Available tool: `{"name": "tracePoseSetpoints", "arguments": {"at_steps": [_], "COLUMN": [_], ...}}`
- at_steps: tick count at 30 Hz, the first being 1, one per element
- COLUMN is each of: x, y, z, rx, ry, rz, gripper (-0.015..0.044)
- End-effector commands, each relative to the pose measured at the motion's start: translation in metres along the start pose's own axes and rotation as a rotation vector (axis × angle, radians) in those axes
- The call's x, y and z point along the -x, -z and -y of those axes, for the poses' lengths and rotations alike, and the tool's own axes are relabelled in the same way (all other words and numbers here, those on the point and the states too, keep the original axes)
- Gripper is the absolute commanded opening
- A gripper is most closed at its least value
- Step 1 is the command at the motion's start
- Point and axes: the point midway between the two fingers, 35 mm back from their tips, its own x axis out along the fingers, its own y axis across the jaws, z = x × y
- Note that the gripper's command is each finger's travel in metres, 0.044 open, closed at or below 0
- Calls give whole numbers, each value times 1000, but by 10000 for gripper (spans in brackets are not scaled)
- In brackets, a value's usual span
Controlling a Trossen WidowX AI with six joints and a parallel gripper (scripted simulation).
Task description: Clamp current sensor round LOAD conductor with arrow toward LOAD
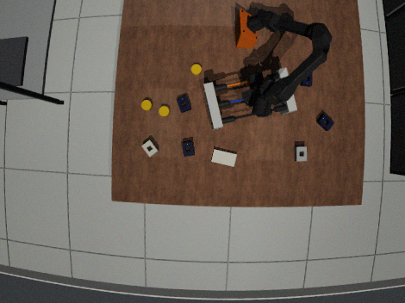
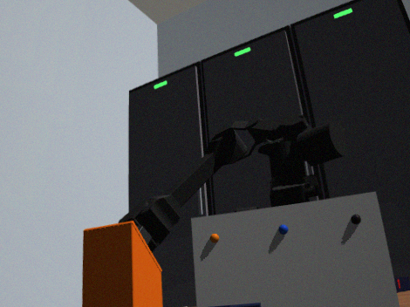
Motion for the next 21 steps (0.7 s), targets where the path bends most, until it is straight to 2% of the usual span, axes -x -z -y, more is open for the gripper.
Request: {"name": "tracePoseSetpoints", "arguments": {"at_steps": [1, 21], "x": [8, 15], "y": [0, -1], "z": [0, 1], "rx": [-3, -5], "ry": [-14, -27], "rz": [-4, -6], "gripper": [0, 0]}}
